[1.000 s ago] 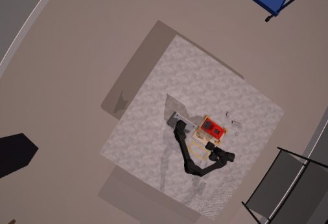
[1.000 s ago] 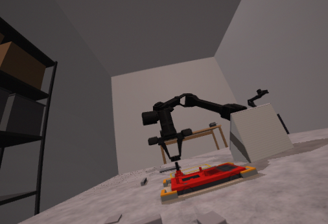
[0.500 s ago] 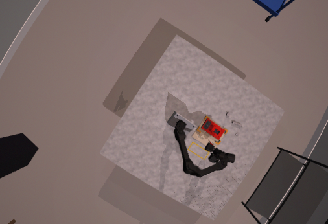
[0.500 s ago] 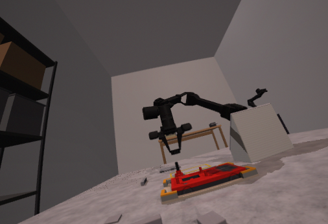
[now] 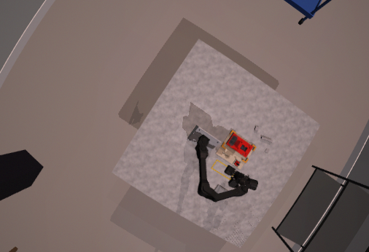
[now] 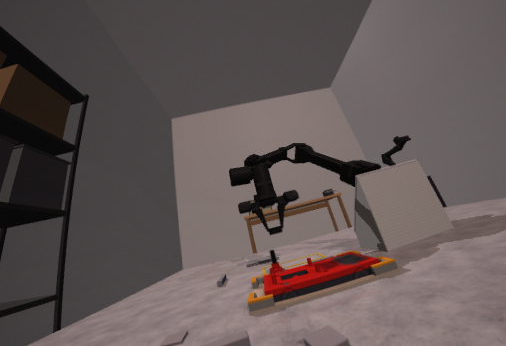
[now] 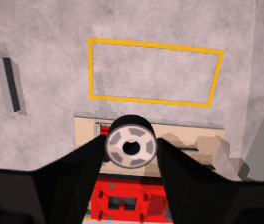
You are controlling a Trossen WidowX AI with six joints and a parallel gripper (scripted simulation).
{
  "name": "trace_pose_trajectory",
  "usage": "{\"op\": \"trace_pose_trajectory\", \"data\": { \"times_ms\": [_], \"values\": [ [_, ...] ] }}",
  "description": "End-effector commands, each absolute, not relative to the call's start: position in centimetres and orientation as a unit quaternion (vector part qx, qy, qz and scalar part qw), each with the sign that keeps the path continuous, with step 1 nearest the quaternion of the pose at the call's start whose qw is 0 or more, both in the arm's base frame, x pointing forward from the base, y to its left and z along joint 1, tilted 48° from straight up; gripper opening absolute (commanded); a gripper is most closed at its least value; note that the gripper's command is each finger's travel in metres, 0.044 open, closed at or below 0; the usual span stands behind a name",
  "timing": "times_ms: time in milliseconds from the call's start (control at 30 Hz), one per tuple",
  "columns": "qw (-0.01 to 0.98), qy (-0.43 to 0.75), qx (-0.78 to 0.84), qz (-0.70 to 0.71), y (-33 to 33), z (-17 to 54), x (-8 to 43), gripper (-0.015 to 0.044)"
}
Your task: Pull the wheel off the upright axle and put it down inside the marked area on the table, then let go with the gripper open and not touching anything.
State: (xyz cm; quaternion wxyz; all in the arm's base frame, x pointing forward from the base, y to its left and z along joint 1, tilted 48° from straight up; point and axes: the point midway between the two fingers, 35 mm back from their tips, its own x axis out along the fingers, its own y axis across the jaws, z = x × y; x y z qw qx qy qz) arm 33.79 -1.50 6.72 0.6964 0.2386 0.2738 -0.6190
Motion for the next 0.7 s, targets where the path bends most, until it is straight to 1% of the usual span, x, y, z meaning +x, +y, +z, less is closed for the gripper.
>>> {"op": "trace_pose_trajectory", "data": {
  "times_ms": [0, 400, 667],
  "values": [
    [0.697, 0.271, 0.238, -0.619, -2.4, 7.8, 33.2, 0.0000],
    [0.697, 0.270, 0.239, -0.620, -4.6, 10.2, 31.1, 0.0000],
    [0.697, 0.270, 0.239, -0.620, -5.8, 9.2, 31.2, 0.0000]
  ]
}}
